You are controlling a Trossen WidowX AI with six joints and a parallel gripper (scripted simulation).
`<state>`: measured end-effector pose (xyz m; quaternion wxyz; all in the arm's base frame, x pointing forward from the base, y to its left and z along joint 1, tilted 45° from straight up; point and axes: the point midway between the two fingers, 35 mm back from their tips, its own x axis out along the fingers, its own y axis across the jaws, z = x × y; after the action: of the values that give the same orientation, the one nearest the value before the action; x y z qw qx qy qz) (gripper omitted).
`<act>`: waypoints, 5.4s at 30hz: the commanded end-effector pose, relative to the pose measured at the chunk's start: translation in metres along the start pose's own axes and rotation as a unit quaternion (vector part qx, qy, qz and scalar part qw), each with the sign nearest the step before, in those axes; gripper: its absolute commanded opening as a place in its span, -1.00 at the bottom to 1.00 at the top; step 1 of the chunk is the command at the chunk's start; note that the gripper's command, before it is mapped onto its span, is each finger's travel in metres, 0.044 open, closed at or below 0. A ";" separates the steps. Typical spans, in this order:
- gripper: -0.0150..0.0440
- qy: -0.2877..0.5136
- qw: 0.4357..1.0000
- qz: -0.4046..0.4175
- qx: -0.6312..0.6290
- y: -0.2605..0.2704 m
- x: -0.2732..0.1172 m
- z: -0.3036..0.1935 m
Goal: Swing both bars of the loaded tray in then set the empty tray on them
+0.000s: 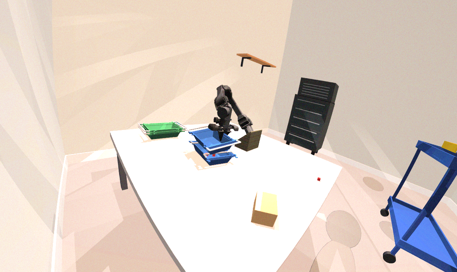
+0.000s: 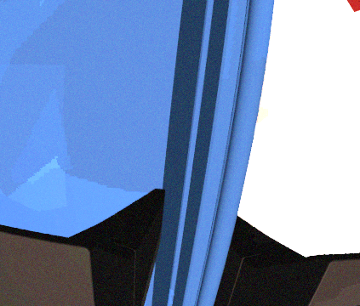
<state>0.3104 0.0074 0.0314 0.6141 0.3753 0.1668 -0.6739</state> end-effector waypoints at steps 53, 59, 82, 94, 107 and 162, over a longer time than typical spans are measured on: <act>-0.49 0.001 1.000 -0.013 -0.006 -0.008 0.012 0.001; -0.49 0.001 1.000 -0.013 -0.006 -0.008 0.012 0.001; -0.49 0.000 1.000 -0.003 -0.001 -0.005 0.011 0.000; -0.49 0.000 1.000 -0.013 -0.006 -0.011 0.020 0.001; -0.49 0.000 1.000 -0.013 -0.006 -0.011 0.020 0.001; -0.14 0.000 1.000 -0.013 -0.006 -0.011 0.020 0.001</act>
<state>0.3068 -0.0016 0.0191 0.6142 0.3778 0.1654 -0.6728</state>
